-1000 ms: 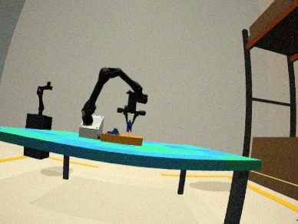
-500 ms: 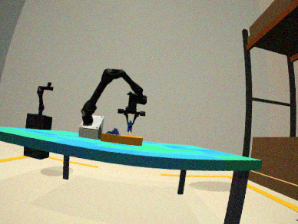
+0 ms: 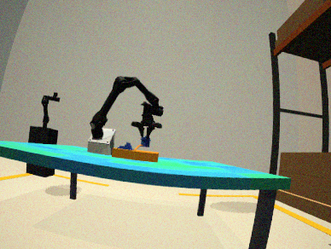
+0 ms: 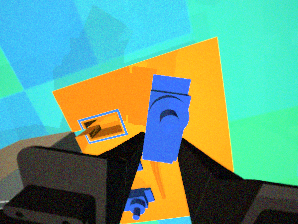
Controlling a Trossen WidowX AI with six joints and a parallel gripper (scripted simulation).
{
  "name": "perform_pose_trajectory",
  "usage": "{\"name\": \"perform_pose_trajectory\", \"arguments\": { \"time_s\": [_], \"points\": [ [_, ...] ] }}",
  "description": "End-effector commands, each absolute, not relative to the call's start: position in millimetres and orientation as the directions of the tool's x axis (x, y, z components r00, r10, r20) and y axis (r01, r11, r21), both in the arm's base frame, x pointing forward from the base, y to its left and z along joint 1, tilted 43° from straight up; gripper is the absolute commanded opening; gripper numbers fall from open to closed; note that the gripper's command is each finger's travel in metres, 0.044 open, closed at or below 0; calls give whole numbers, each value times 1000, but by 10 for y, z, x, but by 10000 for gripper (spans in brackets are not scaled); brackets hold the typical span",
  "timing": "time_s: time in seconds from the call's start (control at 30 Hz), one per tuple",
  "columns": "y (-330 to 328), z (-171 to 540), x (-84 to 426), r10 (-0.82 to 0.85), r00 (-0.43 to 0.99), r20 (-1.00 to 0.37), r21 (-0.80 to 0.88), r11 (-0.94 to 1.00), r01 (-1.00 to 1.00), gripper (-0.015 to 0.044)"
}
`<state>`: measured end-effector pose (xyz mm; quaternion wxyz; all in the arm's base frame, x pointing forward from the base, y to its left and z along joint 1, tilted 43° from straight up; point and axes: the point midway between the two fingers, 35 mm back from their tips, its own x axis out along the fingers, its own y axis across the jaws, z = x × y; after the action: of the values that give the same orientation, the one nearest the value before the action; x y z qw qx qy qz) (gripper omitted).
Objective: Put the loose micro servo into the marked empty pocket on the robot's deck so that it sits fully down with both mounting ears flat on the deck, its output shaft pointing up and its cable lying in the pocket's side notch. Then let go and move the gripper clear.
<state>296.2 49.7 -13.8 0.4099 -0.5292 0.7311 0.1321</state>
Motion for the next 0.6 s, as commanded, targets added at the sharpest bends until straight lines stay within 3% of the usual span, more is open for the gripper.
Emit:
{"name": "perform_pose_trajectory", "arguments": {
  "time_s": [0.0,0.57],
  "points": [
    [506,-140,2964,-662,-104,-742,-336,502,-797,0],
    [506,-140,2964,-662,-104,-742,-602,727,-330,0]
  ]
}}
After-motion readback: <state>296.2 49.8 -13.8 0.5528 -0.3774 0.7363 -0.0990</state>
